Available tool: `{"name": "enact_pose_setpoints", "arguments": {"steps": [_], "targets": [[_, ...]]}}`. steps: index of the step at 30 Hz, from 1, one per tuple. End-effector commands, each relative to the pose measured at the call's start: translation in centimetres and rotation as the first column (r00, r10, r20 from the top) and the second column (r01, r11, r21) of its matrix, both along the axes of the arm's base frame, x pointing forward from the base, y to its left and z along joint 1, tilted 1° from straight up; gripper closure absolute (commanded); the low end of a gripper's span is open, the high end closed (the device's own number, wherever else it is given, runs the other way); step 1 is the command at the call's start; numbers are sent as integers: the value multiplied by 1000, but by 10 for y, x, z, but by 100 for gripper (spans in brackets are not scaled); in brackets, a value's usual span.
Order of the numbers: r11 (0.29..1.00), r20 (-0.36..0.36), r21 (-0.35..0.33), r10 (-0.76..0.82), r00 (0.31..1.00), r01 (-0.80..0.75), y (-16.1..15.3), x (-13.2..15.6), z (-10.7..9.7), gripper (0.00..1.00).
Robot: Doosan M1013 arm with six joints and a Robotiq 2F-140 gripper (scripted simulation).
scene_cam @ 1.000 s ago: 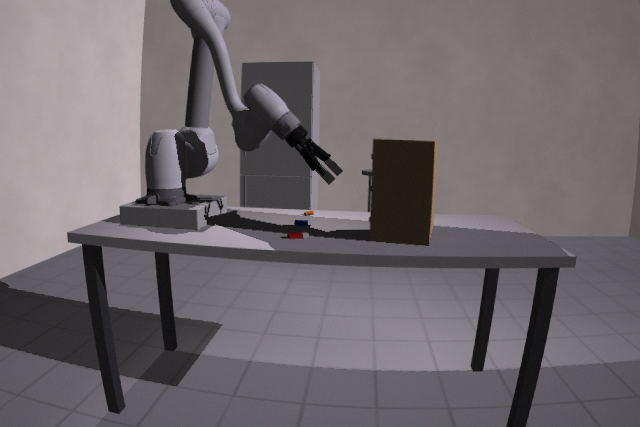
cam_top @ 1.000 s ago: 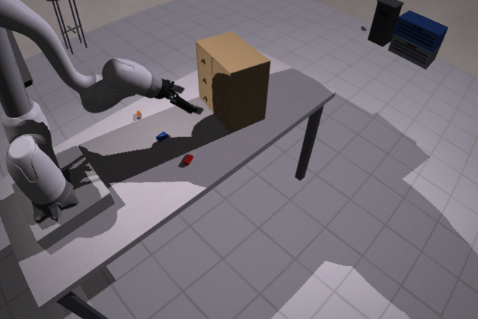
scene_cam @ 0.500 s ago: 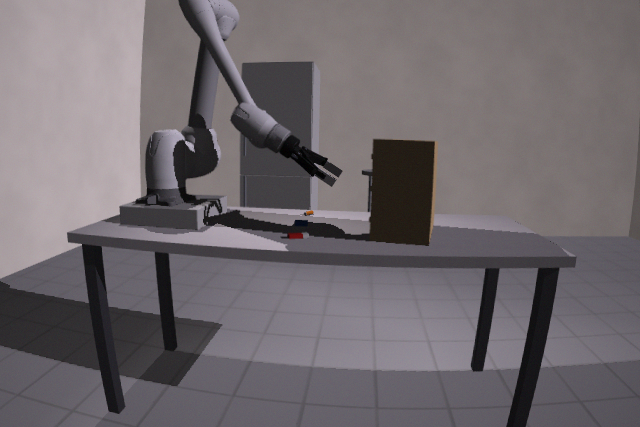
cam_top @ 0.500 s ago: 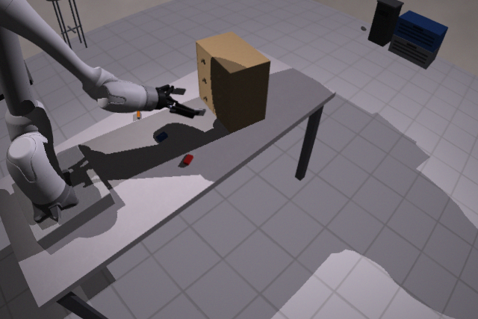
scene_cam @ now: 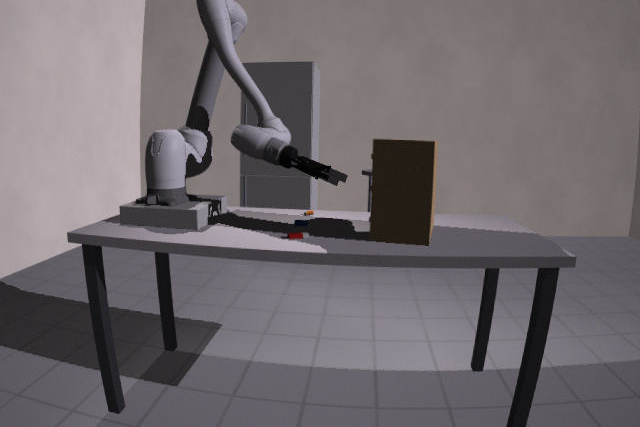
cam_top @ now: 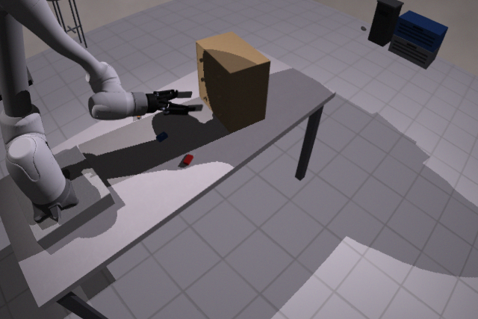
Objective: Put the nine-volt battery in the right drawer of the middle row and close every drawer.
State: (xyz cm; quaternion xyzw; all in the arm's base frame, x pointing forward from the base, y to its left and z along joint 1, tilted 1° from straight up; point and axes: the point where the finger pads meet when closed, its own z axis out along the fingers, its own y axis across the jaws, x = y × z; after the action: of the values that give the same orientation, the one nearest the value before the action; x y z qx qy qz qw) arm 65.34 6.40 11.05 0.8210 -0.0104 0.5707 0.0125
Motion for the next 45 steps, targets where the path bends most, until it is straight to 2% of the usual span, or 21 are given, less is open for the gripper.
{"name": "enact_pose_setpoints", "arguments": {"steps": [1,22,31,45], "targets": [[1000,1,0,0,1000,0,0,0,0,80],[1000,1,0,0,1000,0,0,3,-1,80],[1000,1,0,0,1000,0,0,19,-6,80],[1000,1,0,0,1000,0,-2,60,-19,80]]}}
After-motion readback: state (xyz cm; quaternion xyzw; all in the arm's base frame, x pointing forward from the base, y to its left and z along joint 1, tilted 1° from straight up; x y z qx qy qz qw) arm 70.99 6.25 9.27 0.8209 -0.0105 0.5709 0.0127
